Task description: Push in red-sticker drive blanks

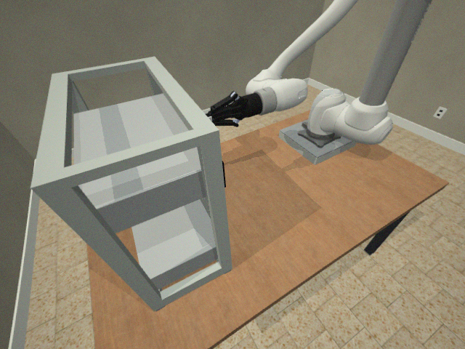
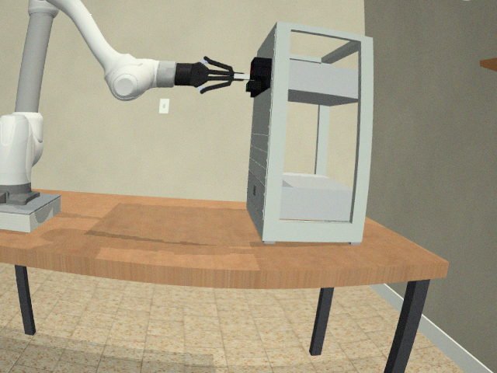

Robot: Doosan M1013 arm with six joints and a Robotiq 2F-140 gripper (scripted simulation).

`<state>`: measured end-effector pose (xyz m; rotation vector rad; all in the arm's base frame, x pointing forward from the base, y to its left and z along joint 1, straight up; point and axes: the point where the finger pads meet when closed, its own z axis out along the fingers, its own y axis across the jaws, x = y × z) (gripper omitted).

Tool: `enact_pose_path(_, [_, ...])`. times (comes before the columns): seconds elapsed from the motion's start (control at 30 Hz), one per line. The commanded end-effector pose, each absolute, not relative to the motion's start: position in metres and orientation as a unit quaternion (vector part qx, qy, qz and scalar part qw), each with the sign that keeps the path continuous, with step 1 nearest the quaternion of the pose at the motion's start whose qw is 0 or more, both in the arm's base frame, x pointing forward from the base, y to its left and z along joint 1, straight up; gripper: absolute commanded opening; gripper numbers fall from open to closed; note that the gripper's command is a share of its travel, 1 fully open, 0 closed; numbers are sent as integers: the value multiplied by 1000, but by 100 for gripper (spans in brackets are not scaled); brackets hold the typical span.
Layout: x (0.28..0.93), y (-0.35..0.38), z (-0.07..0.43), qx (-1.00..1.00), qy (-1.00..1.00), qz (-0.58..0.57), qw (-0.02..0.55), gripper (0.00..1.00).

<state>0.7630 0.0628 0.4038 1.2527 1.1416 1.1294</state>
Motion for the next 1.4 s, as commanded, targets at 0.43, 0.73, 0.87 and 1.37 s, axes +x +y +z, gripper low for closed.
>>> enact_pose_path(0.43, [770,61,402,524,476,472,525,0])
enact_pose_path(0.73, [771,61,402,524,476,472,525,0])
enact_pose_path(0.87, [773,61,402,524,476,472,525,0])
enact_pose_path(1.37, [775,60,402,524,476,472,525,0])
